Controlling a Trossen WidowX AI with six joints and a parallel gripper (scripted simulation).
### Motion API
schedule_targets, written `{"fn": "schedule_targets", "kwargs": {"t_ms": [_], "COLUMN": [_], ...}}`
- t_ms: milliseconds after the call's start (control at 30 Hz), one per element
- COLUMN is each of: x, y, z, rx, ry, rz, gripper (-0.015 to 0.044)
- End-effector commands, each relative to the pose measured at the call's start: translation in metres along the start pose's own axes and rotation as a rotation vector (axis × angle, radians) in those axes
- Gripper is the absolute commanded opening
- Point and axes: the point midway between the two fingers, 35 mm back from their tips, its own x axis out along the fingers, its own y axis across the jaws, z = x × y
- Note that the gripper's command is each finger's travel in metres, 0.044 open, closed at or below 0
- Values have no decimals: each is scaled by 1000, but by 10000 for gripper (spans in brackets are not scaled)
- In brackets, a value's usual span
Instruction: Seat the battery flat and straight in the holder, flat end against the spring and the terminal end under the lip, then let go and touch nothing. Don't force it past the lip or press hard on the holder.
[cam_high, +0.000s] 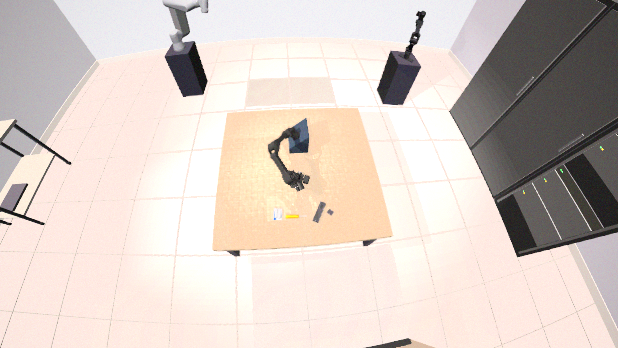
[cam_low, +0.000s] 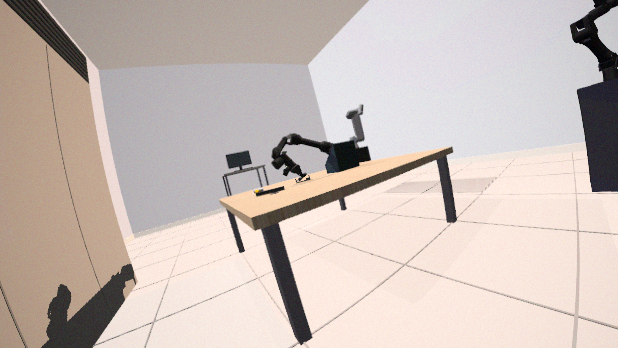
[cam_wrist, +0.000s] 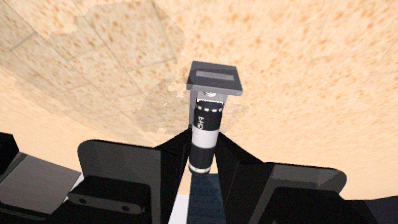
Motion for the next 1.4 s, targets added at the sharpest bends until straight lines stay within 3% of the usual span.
{"fn": "schedule_targets", "kwargs": {"t_ms": [0,1367], "x": [-1,3], "y": [1,5], "z": [4,10], "rx": [0,-12], "ry": [-2,-137], "rz": [1,8], "gripper": [74,74]}}
